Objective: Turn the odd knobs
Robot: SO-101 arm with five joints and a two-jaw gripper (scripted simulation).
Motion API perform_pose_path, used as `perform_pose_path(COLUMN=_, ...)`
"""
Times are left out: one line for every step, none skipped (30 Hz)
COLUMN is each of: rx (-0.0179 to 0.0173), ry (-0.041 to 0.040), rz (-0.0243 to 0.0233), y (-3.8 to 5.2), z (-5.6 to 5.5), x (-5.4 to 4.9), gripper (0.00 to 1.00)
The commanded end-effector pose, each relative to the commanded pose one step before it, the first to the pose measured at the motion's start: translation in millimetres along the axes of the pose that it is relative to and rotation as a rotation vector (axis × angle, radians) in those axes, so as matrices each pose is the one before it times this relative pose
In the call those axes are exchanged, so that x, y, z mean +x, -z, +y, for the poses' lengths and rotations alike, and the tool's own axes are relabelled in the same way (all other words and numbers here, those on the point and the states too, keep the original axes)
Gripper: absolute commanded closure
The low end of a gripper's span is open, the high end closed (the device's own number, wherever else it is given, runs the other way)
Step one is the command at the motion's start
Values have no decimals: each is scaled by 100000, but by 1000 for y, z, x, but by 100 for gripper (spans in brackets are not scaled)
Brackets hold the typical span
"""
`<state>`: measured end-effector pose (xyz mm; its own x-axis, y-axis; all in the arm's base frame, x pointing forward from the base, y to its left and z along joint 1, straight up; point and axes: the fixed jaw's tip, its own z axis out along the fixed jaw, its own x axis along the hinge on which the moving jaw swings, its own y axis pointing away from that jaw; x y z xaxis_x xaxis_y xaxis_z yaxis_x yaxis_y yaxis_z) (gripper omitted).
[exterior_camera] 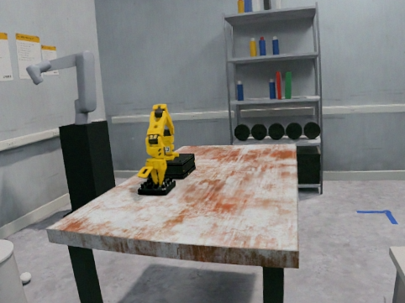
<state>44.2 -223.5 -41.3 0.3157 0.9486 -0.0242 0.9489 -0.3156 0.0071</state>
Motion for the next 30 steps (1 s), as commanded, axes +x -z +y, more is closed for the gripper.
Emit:
perform_pose_path(rx=656, ry=-4299, rz=2209, y=-3755, z=-2395, x=5165, gripper=99)
perform_pose_path(rx=0, ry=-1744, rz=-2, y=-4, z=4, x=-96, gripper=99)
perform_pose_path(rx=0, ry=-1747, rz=1, y=2, z=-6, x=-103, gripper=99)
perform_pose_path(rx=0, ry=-1744, rz=-2, y=2, z=2, x=-102, gripper=99)
perform_pose_path(rx=0, ry=-1747, rz=1, y=-4, z=-3, x=-97, gripper=99)
perform_pose_path(rx=0, ry=-1747, rz=-2, y=2, z=0, x=-103, gripper=99)
perform_pose_path(rx=0, ry=-1744, rz=2, y=2, z=1, x=-103, gripper=99)
perform_pose_path(rx=0, ry=-1747, rz=-1, y=-4, z=-4, x=-98, gripper=99)
perform_pose_path(rx=0, ry=-1744, rz=2, y=2, z=-1, x=-104, gripper=99)
perform_pose_path(rx=0, ry=-1747, rz=-1, y=2, z=0, x=-98, gripper=99)
perform_pose_path(rx=0, ry=-1744, rz=-1, y=-4, z=2, x=-98, gripper=99)
perform_pose_path(rx=1, ry=-1747, rz=2, y=2, z=-1, x=-105, gripper=99)
perform_pose_path(rx=-3, ry=-1744, rz=0, y=2, z=-1, x=-99, gripper=99)
perform_pose_path(rx=0, ry=-1747, rz=-1, y=-4, z=-5, x=-101, gripper=99)
perform_pose_path(rx=1, ry=-1744, rz=-1, y=2, z=3, x=-99, gripper=99)
perform_pose_path(rx=0, ry=0, rz=0, y=0, z=0, x=0, gripper=99)
perform_pose_path(rx=0, ry=0, rz=0, y=0, z=0, x=0, gripper=99)
perform_pose_path(rx=-1, ry=-1746, rz=2, y=1, z=-3, x=-102, gripper=99)
perform_pose_path(rx=1, ry=-1744, rz=-1, y=2, z=4, x=-102, gripper=99)
perform_pose_path(rx=1, ry=-1747, rz=-1, y=-5, z=-6, x=-97, gripper=99)
perform_pose_path(rx=1, ry=-1744, rz=2, y=2, z=2, x=-102, gripper=99)
perform_pose_path(rx=-2, ry=-1747, rz=-1, y=2, z=-2, x=-103, gripper=99)
perform_pose_path(rx=1, ry=-1747, rz=-1, y=-5, z=-1, x=-97, gripper=99)
perform_pose_path(rx=1, ry=-1744, rz=2, y=2, z=1, x=-103, gripper=99)
perform_pose_path(rx=-2, ry=-1747, rz=0, y=1, z=-4, x=-98, gripper=99)
perform_pose_path(rx=1, ry=-1744, rz=-1, y=1, z=-1, x=-104, gripper=99)
perform_pose_path(rx=-2, ry=-1747, rz=0, y=-5, z=0, x=-98, gripper=99)
perform_pose_path(rx=1, ry=-1744, rz=-1, y=1, z=3, x=-104, gripper=99)
perform_pose_path(rx=-2, ry=-1747, rz=0, y=1, z=-3, x=-99, gripper=99)
perform_pose_path(rx=2, ry=-1744, rz=0, y=1, z=-1, x=-99, gripper=99)
